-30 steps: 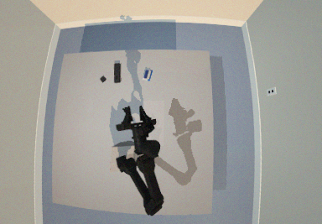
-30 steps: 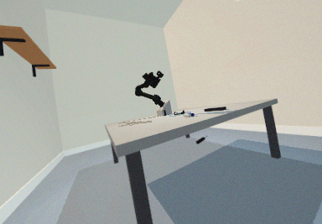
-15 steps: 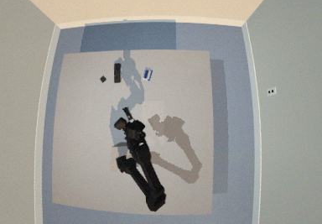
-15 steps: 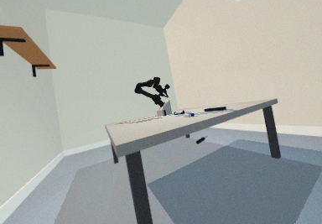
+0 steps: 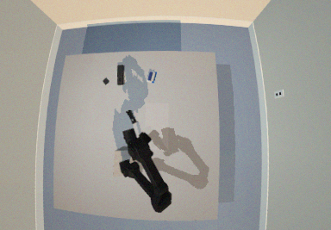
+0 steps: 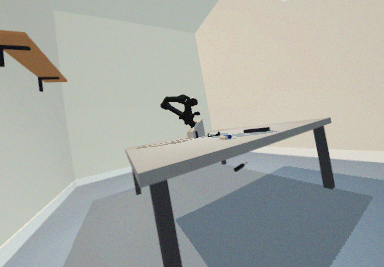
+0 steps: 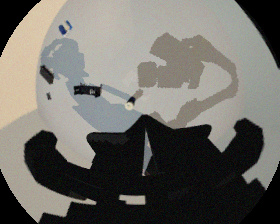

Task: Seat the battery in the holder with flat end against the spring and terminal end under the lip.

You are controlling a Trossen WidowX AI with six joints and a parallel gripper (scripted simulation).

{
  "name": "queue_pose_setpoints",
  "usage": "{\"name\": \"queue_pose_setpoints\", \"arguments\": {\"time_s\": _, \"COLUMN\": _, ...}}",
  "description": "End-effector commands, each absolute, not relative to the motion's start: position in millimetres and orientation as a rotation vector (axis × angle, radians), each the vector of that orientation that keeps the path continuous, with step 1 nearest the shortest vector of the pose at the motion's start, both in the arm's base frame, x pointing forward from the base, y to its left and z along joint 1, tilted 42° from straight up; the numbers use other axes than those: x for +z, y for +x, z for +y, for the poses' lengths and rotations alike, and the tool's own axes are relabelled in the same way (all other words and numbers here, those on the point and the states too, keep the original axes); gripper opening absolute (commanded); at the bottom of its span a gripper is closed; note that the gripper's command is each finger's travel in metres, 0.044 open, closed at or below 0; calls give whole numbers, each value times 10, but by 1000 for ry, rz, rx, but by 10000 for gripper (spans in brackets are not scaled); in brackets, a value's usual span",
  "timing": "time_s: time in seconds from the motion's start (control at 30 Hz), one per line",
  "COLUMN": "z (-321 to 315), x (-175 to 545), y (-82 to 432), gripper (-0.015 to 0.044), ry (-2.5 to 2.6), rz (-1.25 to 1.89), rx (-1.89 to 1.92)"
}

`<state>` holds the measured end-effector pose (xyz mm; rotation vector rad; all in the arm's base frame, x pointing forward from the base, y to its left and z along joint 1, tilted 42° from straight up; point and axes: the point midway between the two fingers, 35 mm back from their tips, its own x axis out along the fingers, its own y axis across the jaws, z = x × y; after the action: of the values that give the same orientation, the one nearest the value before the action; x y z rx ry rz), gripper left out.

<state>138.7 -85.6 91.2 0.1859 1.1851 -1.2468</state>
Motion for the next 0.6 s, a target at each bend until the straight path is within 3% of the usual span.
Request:
{"name": "queue_pose_setpoints", "arguments": {"time_s": 0.0, "z": -877, "x": 932, "y": 1341, "gripper": 0, "ry": 164, "rz": 1190, "rx": -1279}}
{"name": "queue_pose_setpoints", "arguments": {"time_s": 0.57, "z": -1391, "x": 343, "y": 1203, "gripper": 0, "ry": 163, "rz": 1188, "rx": -1280}}
